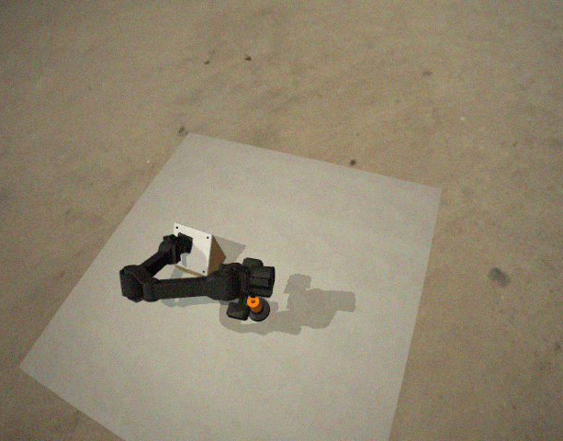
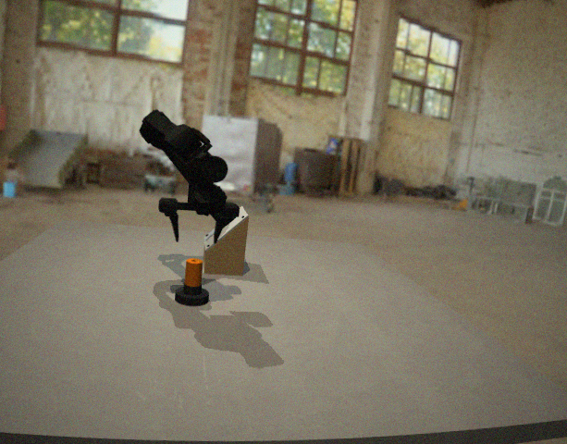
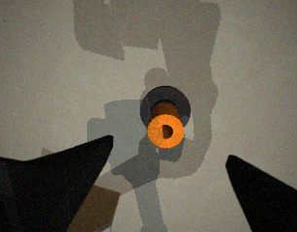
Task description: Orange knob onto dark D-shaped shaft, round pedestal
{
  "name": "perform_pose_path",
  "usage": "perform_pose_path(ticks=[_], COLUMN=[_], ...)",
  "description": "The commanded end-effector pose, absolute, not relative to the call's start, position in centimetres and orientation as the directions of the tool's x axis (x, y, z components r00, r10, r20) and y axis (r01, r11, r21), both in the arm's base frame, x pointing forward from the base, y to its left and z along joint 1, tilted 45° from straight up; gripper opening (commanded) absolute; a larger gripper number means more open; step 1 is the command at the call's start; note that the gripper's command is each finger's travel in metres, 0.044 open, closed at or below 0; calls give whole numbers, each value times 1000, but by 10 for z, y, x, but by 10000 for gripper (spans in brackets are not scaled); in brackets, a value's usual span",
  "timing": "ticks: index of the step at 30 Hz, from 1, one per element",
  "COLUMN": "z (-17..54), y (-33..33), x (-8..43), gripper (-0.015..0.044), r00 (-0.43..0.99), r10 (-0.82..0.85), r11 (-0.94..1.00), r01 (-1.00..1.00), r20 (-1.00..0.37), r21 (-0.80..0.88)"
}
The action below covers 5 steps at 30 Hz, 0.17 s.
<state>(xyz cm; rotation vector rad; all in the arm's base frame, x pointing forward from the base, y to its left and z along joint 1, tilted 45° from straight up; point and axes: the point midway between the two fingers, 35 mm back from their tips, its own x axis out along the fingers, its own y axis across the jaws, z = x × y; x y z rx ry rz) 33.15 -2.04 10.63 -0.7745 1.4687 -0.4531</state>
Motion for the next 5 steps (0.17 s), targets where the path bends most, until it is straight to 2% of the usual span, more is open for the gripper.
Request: perform_pose_path(ticks=[1, 5], z=[105, 105], y=[-20, -20], x=[330, 330], gripper=[440, 440], r00=[62, 62], r10=[-703, -703], r11=[690, 690], r01=[-181, -181], r20=[-709, -709], r21=[-701, -701])
